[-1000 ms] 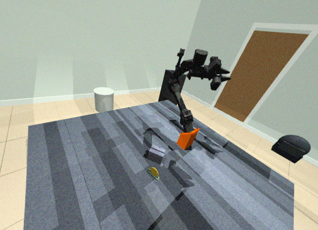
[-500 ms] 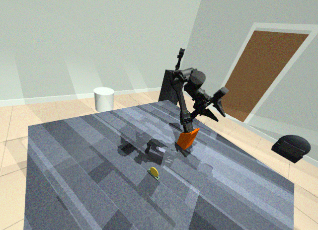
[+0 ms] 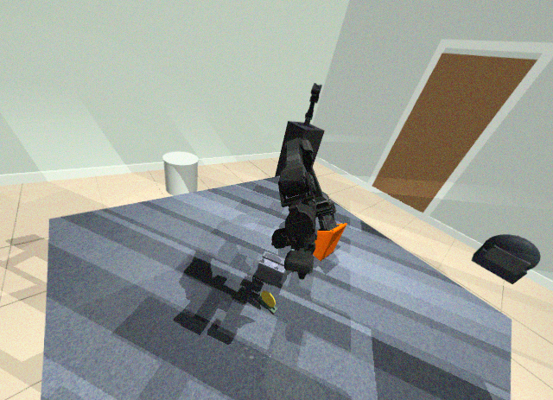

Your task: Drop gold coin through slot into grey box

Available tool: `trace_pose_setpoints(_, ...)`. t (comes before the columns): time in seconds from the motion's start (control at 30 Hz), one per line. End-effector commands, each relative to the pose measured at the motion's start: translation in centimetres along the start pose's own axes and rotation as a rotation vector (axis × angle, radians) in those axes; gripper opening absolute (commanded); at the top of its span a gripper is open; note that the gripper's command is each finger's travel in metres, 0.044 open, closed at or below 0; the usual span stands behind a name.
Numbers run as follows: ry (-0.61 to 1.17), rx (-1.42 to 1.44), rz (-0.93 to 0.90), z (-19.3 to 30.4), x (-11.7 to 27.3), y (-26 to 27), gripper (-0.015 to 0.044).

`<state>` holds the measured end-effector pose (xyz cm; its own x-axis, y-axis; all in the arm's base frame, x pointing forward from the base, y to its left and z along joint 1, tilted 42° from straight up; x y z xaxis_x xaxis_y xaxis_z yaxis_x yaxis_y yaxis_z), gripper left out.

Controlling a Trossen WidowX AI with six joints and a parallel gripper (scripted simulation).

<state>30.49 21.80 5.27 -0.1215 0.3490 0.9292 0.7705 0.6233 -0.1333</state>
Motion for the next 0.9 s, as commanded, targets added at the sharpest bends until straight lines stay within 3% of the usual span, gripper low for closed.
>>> trace_pose_setpoints(0.0,-0.246,-0.281,0.119,-5.0,-4.8,-0.1,0.0161)
trace_pose_setpoints(0.1,-0.328,-0.361,0.147,-6.5,-6.3,-0.4,0.0161)
trace_pose_setpoints(0.4,-0.328,-0.361,0.148,-6.7,-6.1,-0.9,0.0161)
trace_pose_setpoints(0.53,-0.330,-0.361,0.148,-7.6,-9.1,-1.5,0.0161)
trace_pose_setpoints(0.87,-0.331,-0.361,0.148,-8.1,-10.8,-2.2,0.0161)
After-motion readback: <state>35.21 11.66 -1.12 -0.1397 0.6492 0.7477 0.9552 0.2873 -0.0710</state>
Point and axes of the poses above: the point midway between the two fingers, 35 mm back from their tips, its own x axis back along the fingers, its own y axis across the jaws, z = x × y, the point moved 4 cm from there along x, back along the fingers, and after that the axes turned 2 degrees about -x, right-handed, at the moved point
